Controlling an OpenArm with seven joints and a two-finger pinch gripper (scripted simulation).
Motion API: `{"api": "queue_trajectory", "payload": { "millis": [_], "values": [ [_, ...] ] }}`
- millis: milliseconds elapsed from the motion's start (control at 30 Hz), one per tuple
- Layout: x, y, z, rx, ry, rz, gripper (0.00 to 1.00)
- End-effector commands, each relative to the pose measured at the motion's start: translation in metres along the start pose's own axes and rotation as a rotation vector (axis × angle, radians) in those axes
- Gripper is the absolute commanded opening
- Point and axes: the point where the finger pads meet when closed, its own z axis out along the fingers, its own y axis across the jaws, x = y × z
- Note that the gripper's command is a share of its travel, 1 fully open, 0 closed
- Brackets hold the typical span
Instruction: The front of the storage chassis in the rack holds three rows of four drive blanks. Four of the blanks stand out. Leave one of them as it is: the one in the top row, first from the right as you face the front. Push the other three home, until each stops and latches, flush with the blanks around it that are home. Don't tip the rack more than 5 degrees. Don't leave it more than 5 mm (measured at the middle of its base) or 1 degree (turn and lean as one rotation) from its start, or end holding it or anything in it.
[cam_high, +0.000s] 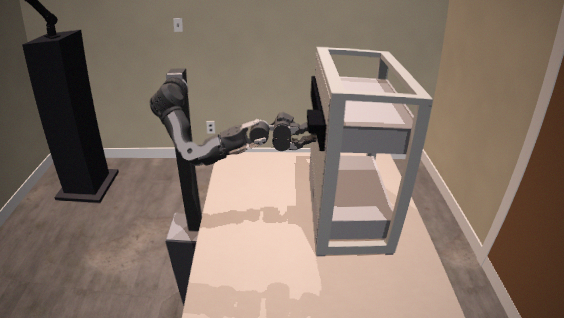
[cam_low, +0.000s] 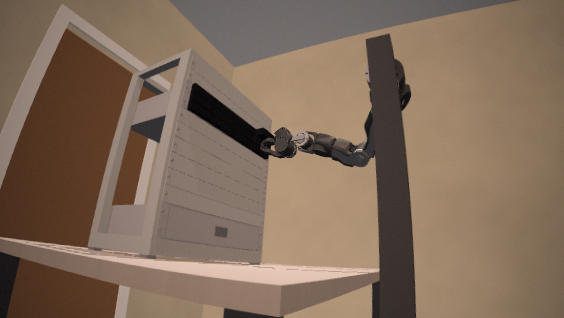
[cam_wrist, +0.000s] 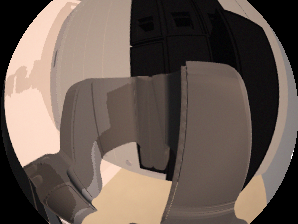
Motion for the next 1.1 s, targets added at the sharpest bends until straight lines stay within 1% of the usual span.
{"api": "queue_trajectory", "payload": {
  "millis": [0, 1067],
  "values": [
    [0.0060, 0.0083, 0.0010, -0.025, 0.020, 0.000, 0.00],
    [0.0071, 0.0099, 0.0039, -0.025, 0.021, 0.000, 0.00]
  ]
}}
